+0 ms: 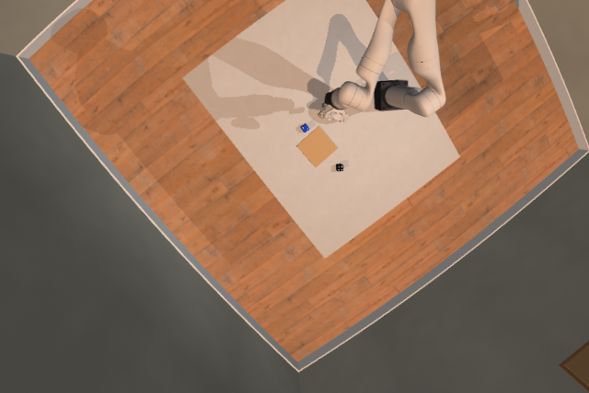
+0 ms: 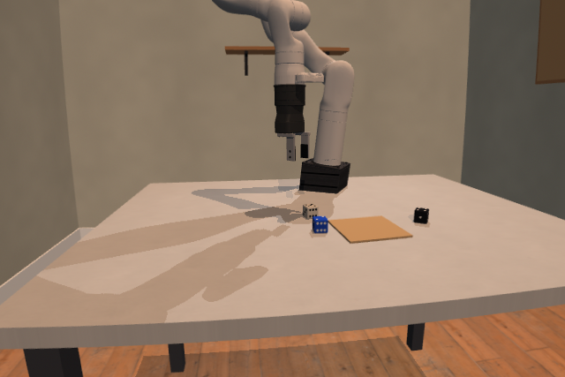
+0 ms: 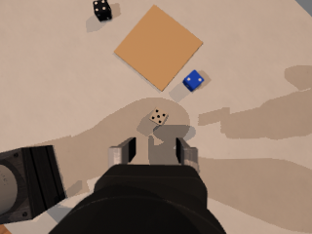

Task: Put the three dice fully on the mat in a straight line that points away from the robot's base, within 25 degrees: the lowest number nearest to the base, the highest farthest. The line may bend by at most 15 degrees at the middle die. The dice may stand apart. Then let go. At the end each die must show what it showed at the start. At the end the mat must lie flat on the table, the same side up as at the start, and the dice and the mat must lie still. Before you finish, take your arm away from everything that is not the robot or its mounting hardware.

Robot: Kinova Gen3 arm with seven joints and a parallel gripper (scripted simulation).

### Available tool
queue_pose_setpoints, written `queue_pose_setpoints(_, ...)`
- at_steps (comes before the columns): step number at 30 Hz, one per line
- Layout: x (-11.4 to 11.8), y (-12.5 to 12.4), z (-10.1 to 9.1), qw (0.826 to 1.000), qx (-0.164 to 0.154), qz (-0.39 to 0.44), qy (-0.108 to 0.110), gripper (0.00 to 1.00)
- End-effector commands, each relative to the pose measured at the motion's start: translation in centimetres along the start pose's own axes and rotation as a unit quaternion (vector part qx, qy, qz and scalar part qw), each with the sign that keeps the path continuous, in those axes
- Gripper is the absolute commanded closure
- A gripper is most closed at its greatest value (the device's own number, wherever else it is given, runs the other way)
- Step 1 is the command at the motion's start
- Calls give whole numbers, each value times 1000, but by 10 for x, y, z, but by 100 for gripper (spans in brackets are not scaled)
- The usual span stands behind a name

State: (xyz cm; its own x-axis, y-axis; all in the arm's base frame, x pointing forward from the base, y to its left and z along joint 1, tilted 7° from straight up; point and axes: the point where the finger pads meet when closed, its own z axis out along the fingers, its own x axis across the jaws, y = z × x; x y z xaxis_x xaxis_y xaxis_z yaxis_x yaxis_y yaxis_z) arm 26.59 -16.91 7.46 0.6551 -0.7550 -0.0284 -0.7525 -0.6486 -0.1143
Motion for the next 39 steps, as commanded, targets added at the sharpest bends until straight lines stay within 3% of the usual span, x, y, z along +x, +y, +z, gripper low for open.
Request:
queue_pose_setpoints(1, 0, 0, 2, 1000, 0, 0, 0, 0)
queue_pose_setpoints(14, 0, 0, 33, 1000, 0, 0, 0, 0)
queue_pose_setpoints(28, 1, 0, 87, 1000, 0, 0, 0, 0)
queue_pose_setpoints(39, 1, -1, 99, 1000, 0, 0, 0, 0)
